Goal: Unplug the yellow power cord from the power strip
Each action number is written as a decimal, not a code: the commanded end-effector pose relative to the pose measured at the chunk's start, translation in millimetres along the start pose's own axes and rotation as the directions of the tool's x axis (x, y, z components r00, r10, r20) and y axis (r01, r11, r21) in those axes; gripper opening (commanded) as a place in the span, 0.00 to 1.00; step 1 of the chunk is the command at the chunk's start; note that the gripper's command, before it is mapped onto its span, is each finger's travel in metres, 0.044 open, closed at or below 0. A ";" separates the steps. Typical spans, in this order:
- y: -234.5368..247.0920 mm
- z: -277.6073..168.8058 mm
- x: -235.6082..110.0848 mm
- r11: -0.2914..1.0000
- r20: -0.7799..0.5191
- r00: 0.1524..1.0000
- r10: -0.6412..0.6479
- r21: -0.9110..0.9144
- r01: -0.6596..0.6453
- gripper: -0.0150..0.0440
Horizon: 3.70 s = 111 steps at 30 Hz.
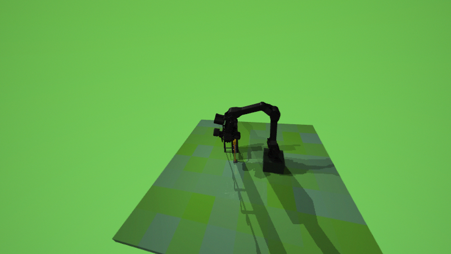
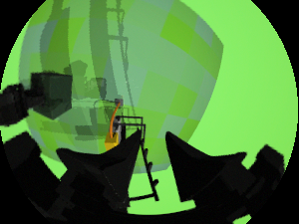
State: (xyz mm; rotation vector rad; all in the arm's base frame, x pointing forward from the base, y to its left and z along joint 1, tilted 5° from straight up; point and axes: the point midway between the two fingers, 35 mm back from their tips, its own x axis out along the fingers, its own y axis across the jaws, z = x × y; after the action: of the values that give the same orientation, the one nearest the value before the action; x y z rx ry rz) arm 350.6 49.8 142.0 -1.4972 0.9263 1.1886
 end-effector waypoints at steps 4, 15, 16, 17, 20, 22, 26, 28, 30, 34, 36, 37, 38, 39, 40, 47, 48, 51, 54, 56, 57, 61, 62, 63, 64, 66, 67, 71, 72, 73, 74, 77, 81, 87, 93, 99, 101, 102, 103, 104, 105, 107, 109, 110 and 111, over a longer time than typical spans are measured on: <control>68.6 -25.6 23.4 0.963 0.092 0.960 0.264 0.030 -0.267 0.53; 67.3 -26.5 23.8 0.963 0.092 0.960 0.263 0.030 -0.267 0.53; 67.4 -27.3 23.9 0.963 0.092 0.960 0.263 0.030 -0.267 0.53; 67.4 -28.3 24.0 0.963 0.092 0.960 0.263 0.030 -0.267 0.53; 67.5 -32.5 24.3 0.963 0.092 0.960 0.263 0.030 -0.267 0.53; 67.7 -35.8 24.5 0.963 0.091 0.960 0.263 0.030 -0.267 0.53; 68.1 -42.2 25.0 0.963 0.091 0.960 0.263 0.030 -0.267 0.53; 68.3 -45.4 25.2 0.963 0.091 0.960 0.263 0.030 -0.267 0.53; 68.6 -48.7 25.5 0.963 0.090 0.960 0.263 0.030 -0.267 0.53; 69.3 -55.2 25.9 0.963 0.090 0.960 0.264 0.030 -0.267 0.53; 69.7 -58.4 26.1 0.963 0.089 0.960 0.264 0.030 -0.267 0.53; 70.0 -60.0 26.2 0.963 0.089 0.960 0.264 0.030 -0.267 0.53; 70.2 -61.6 26.3 0.963 0.089 0.960 0.264 0.030 -0.267 0.53; 70.4 -63.3 26.4 0.963 0.089 0.960 0.264 0.030 -0.267 0.53; 70.6 -64.6 26.4 0.963 0.089 0.960 0.264 0.030 -0.267 0.53; 71.3 -65.5 28.7 0.963 0.089 0.960 0.264 0.030 -0.267 0.53; 71.6 -65.4 29.7 0.963 0.089 0.960 0.264 0.030 -0.267 0.53; 72.8 -65.0 34.1 0.963 0.089 0.960 0.264 0.030 -0.267 0.53; 73.9 -64.6 37.8 0.963 0.089 0.960 0.264 0.030 -0.267 0.53; 73.9 -64.6 38.0 0.963 0.089 0.960 0.264 0.030 -0.267 0.53; 73.9 -64.6 38.0 0.963 0.089 0.960 0.264 0.030 -0.267 0.53; 73.9 -64.6 38.0 0.963 0.089 0.960 0.264 0.030 -0.267 0.53; 73.9 -64.6 38.0 0.963 0.089 0.960 0.264 0.030 -0.267 0.53; 73.9 -64.6 38.0 0.963 0.089 0.960 0.264 0.030 -0.267 0.53; 73.9 -64.6 38.0 0.963 0.089 0.960 0.264 0.030 -0.267 0.53; 73.9 -64.6 38.0 0.963 0.089 0.960 0.264 0.030 -0.267 0.53; 73.9 -64.6 38.0 0.963 0.089 0.960 0.264 0.030 -0.267 0.53; 71.8 -64.9 36.2 0.965 0.089 0.962 0.257 0.037 -0.261 0.38; 71.8 -64.9 36.2 0.965 0.089 0.962 0.257 0.037 -0.261 0.37; 71.8 -64.9 36.2 0.965 0.089 0.962 0.257 0.037 -0.261 0.36; 71.8 -64.9 36.2 0.965 0.089 0.962 0.257 0.037 -0.261 0.35; 71.8 -64.9 36.2 0.965 0.089 0.962 0.257 0.037 -0.261 0.31; 71.6 -64.1 36.2 0.965 0.089 0.962 0.257 0.037 -0.261 0.25; 70.3 -55.9 35.7 0.965 0.090 0.962 0.257 0.036 -0.261 0.25; 69.1 -46.0 35.1 0.964 0.091 0.962 0.258 0.035 -0.262 0.25; 68.4 -36.0 34.5 0.964 0.091 0.962 0.259 0.034 -0.263 0.25; 68.3 -32.6 34.2 0.964 0.092 0.962 0.259 0.034 -0.263 0.25; 68.3 -30.9 34.1 0.964 0.092 0.962 0.259 0.034 -0.263 0.25; 68.2 -29.3 34.0 0.964 0.092 0.961 0.259 0.034 -0.263 0.25; 68.3 -27.6 33.9 0.964 0.092 0.961 0.259 0.034 -0.263 0.25; 68.3 -25.9 33.8 0.964 0.092 0.961 0.259 0.033 -0.263 0.25; 68.4 -22.6 33.5 0.964 0.093 0.961 0.260 0.033 -0.264 0.25; 68.6 -19.3 33.3 0.964 0.093 0.961 0.260 0.033 -0.264 0.25; 68.7 -17.6 33.2 0.964 0.093 0.961 0.260 0.033 -0.264 0.25; 68.9 -15.9 33.1 0.964 0.093 0.961 0.260 0.033 -0.264 0.25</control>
State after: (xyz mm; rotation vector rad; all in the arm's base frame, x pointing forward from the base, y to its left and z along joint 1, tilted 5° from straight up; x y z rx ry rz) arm 304.4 -13.7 95.0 -1.3375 1.1807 1.3346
